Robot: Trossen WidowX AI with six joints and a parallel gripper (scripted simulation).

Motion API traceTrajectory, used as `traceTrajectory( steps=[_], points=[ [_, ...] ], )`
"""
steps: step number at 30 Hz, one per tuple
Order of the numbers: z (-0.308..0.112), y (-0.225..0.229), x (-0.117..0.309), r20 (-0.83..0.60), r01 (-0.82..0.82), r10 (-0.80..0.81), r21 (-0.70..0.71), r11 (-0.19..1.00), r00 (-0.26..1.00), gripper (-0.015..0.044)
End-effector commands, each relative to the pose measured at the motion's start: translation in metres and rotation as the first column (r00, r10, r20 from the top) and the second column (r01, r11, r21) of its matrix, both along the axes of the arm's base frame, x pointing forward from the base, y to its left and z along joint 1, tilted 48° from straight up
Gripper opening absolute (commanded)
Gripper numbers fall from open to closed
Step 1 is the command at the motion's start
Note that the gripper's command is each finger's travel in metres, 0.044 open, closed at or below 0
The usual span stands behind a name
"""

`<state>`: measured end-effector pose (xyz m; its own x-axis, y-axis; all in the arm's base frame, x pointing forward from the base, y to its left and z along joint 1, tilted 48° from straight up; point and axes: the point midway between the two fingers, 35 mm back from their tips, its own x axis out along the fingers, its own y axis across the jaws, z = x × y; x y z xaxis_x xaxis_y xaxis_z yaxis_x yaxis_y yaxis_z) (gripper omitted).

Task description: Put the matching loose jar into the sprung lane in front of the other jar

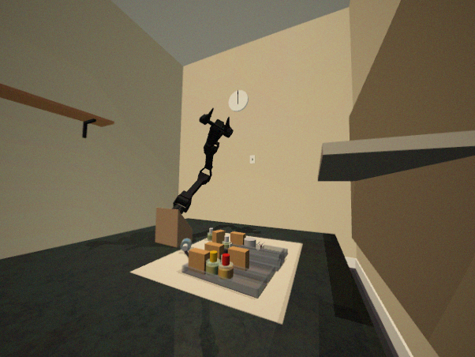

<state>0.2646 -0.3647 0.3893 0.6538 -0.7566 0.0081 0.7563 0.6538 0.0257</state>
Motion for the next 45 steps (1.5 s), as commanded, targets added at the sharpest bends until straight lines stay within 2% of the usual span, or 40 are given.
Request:
traceTrajectory(
  steps=[1,9,17,24,32,35,45],
  points=[
    [-0.048,0.046,0.036,-0.104,-0.172,0.187,0.140,0.975,0.977,0.0440],
    [-0.135,0.151,0.071,-0.215,-0.411,0.532,0.428,0.805,0.819,0.0440],
    [-0.211,0.265,0.060,-0.219,-0.489,0.813,0.705,0.514,0.539,0.0440],
    [-0.258,0.361,0.012,-0.121,-0.395,0.960,0.893,0.216,0.253,0.0440],
    [-0.279,0.446,-0.075,0.065,-0.134,0.998,0.989,-0.066,-0.007,0.0440],
    [-0.277,0.463,-0.102,0.113,-0.055,0.992,0.992,-0.116,-0.052,0.0440],
    [-0.289,0.471,-0.103,0.114,-0.050,0.992,0.992,-0.117,-0.055,0.0440]
  ],
)
